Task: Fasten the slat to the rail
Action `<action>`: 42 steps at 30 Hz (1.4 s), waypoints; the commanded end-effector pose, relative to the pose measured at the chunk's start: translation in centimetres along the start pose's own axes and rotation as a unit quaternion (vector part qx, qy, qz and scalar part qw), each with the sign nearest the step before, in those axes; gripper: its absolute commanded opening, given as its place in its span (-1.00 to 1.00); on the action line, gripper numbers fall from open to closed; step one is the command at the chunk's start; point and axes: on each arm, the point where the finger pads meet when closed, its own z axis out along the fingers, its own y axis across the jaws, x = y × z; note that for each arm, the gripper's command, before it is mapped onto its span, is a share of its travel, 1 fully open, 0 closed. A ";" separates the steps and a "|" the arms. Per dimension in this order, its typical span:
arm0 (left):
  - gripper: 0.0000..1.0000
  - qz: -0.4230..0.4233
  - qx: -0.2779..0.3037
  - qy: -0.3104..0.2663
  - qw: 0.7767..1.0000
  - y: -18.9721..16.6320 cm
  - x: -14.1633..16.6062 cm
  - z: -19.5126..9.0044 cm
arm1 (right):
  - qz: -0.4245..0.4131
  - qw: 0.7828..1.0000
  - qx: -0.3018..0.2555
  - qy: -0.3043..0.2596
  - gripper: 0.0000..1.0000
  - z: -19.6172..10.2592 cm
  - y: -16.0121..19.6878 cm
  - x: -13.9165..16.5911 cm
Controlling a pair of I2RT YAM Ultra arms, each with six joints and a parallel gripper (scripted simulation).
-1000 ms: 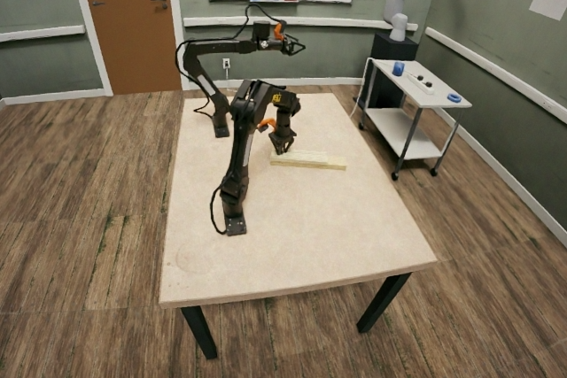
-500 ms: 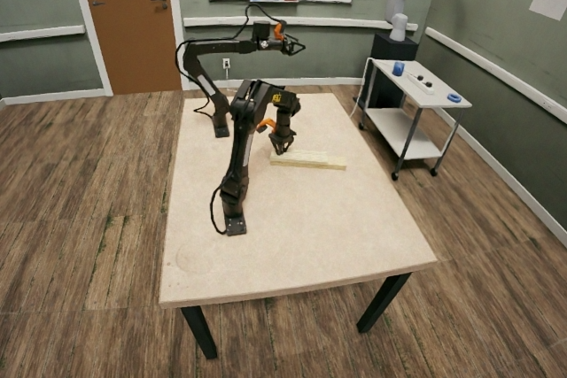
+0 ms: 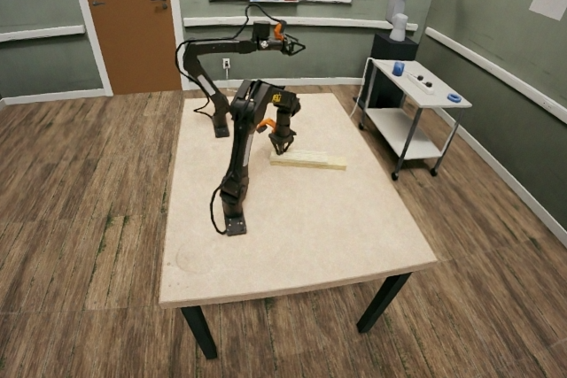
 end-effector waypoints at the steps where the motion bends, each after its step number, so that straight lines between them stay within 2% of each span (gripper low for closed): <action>1: 1.00 0.000 0.000 -0.007 1.000 0.0 -0.5 -0.1 | -0.002 1.000 0.013 -0.008 -0.38 -0.9 -0.4 -0.2; 13: 1.00 0.000 0.000 -0.007 1.000 0.0 -0.5 -0.1 | 0.000 1.000 0.005 -0.002 -0.72 -0.3 -0.2 -0.1; 16: 1.00 0.000 0.000 -0.007 1.000 0.0 -0.5 -0.1 | 0.000 1.000 0.005 -0.002 -0.75 -0.3 -0.2 -0.1; 42: 1.00 0.000 0.000 -0.007 1.000 0.0 -0.5 -0.1 | 0.015 1.000 0.002 -0.003 -0.75 -0.3 0.0 -0.1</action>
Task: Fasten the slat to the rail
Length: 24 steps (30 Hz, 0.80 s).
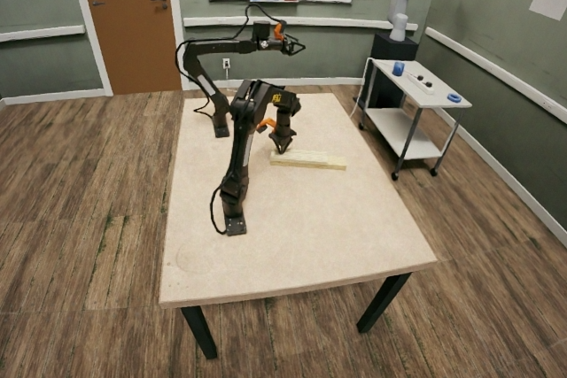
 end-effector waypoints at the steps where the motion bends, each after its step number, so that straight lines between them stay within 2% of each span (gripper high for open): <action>1: 1.00 0.000 0.000 -0.007 1.000 0.0 -0.5 -0.1 | 0.031 1.000 -0.003 -0.004 -0.75 -0.3 0.2 -0.1; 5: 1.00 0.000 0.000 -0.007 1.000 0.0 -0.5 -0.1 | 0.112 0.994 -0.001 -0.007 -0.75 -0.3 0.2 -0.1; 7: 1.00 0.000 0.000 -0.007 1.000 0.0 -0.5 -0.1 | 0.112 0.994 -0.001 -0.007 -0.75 -0.3 0.2 -0.1; 10: 1.00 0.000 0.000 -0.007 1.000 0.0 -0.5 -0.1 | 0.172 0.985 -0.002 -0.006 -0.75 -0.2 0.3 -0.1; 16: 1.00 0.000 0.000 -0.007 1.000 0.0 -0.5 -0.1 | 0.289 0.957 -0.001 -0.007 -0.75 -0.3 0.3 0.0; 22: 1.00 0.000 0.000 -0.007 1.000 0.0 -0.5 -0.1 | 0.402 0.916 0.001 -0.008 -0.75 -0.3 0.1 0.1; 24: 1.00 0.000 0.000 -0.007 1.000 0.0 -0.5 -0.1 | 0.402 0.916 0.001 -0.008 -0.75 -0.3 0.1 0.1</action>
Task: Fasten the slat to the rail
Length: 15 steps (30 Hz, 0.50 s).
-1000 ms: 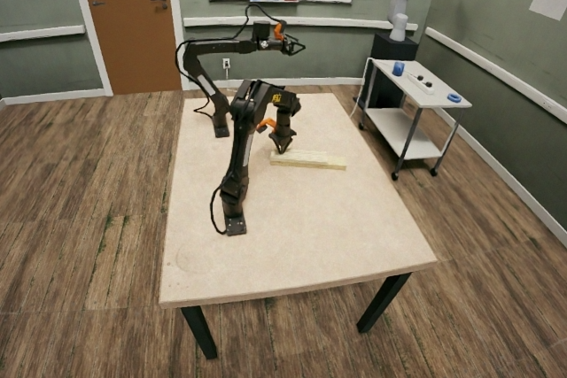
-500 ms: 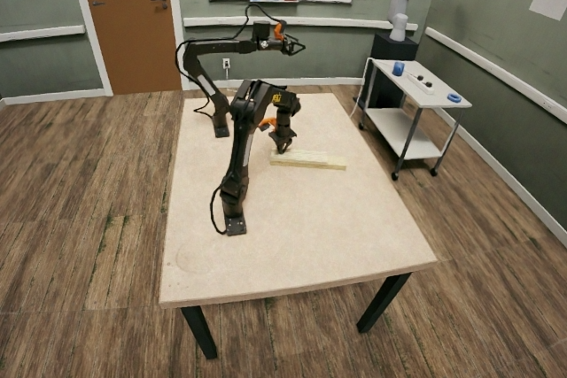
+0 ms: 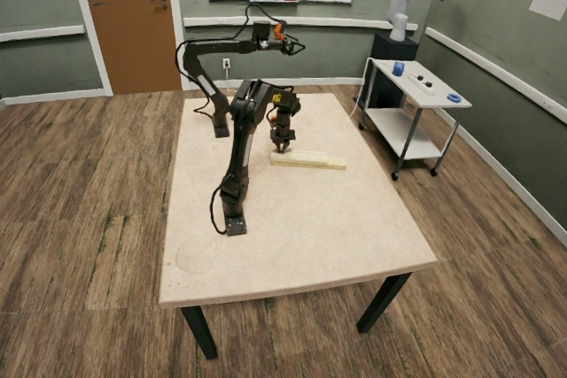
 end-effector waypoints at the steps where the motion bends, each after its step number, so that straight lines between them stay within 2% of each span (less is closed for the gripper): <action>1: 1.00 0.000 0.000 -0.007 1.000 0.0 -0.5 -0.1 | 0.091 0.996 0.002 -0.008 -0.75 -0.3 -0.1 0.2; 8: 1.00 0.000 0.000 -0.007 1.000 0.0 -0.5 -0.1 | 0.229 0.973 0.003 -0.012 -0.75 -0.3 -0.2 0.1; 15: 1.00 0.000 0.000 -0.007 1.000 0.0 -0.5 -0.1 | 0.361 0.932 0.001 -0.013 -0.75 -0.3 -0.1 0.0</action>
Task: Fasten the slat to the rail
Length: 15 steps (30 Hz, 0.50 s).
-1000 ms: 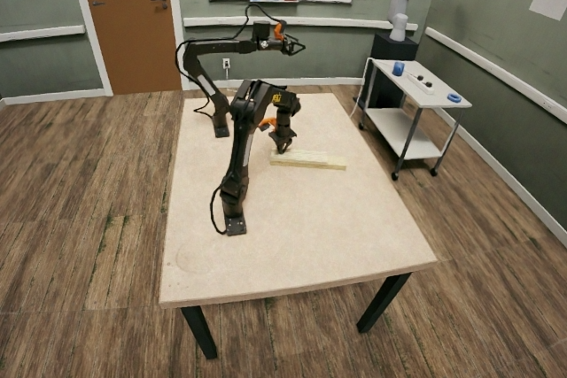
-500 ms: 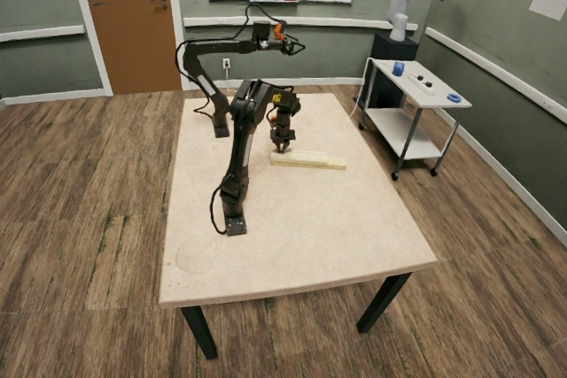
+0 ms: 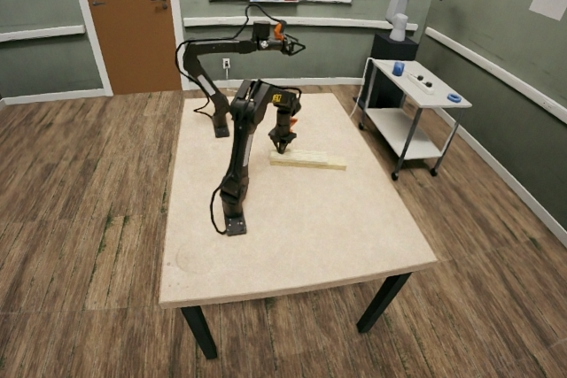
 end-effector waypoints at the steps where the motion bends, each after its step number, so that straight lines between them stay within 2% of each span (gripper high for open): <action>1: 1.00 0.000 0.000 -0.007 1.000 0.0 -0.5 -0.1 | 0.101 0.995 0.001 -0.013 -0.75 -0.3 -0.2 -0.1; 2: 1.00 0.000 0.000 -0.007 1.000 0.0 -0.5 -0.1 | 0.101 0.995 0.001 -0.013 -0.75 -0.3 -0.2 -0.1; 8: 1.00 0.000 0.000 -0.007 1.000 0.0 -0.5 -0.1 | 0.219 0.976 -0.001 -0.014 -0.75 -0.3 -0.3 -0.1; 15: 1.00 0.000 0.000 -0.007 1.000 0.0 -0.5 -0.1 | 0.354 0.935 -0.004 -0.015 -0.75 -0.3 -0.3 -0.1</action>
